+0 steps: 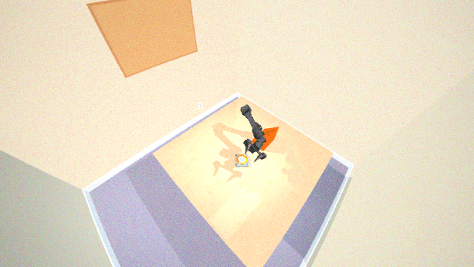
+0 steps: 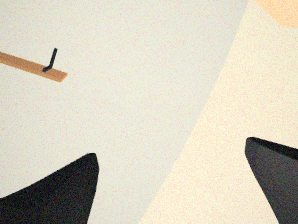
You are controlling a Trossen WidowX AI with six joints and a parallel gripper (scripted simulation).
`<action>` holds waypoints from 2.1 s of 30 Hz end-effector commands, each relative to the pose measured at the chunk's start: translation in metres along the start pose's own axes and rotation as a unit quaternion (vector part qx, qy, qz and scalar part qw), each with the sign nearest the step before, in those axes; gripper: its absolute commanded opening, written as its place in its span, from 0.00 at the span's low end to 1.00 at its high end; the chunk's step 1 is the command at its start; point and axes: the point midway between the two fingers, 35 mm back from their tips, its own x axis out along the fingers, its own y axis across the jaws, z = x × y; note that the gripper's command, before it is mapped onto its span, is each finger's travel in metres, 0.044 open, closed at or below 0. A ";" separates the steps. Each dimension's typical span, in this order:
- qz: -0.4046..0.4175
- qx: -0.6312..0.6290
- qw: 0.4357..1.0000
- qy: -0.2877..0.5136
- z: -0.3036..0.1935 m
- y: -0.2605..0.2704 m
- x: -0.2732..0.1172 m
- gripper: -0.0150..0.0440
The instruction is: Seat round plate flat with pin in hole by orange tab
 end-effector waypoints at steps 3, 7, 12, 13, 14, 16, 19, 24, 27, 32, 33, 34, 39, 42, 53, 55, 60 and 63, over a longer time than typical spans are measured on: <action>-0.043 -0.086 0.995 -0.029 0.018 -0.014 0.006 0.80; -0.176 -0.304 0.932 -0.085 0.074 -0.047 0.006 0.62; -0.301 -0.459 0.830 -0.104 0.126 -0.063 -0.010 0.40; -0.334 -0.494 0.796 -0.104 0.139 -0.066 -0.016 0.35; -0.352 -0.511 0.778 -0.103 0.146 -0.067 -0.020 0.31; -0.386 -0.543 0.739 -0.099 0.160 -0.068 -0.028 0.25; -0.438 -0.584 0.678 -0.088 0.180 -0.068 -0.042 0.25; -0.519 -0.635 0.569 -0.059 0.210 -0.064 -0.069 0.25; -0.562 -0.655 0.504 -0.036 0.225 -0.059 -0.086 0.25; -0.635 -0.672 0.381 0.017 0.249 -0.046 -0.119 0.25; -0.639 -0.673 0.373 0.020 0.250 -0.045 -0.121 0.25; -0.651 -0.673 0.350 0.032 0.254 -0.042 -0.128 0.25; -0.702 -0.664 0.242 0.092 0.268 -0.025 -0.157 0.25; -0.702 -0.664 0.242 0.092 0.267 -0.027 -0.157 0.25; -0.702 -0.664 0.242 0.092 0.273 -0.030 -0.156 0.25; -0.701 -0.664 0.242 0.092 0.283 -0.035 -0.156 0.25; -0.702 -0.664 0.242 0.091 0.307 -0.048 -0.157 0.25; -0.702 -0.664 0.242 0.091 0.311 -0.048 -0.157 0.25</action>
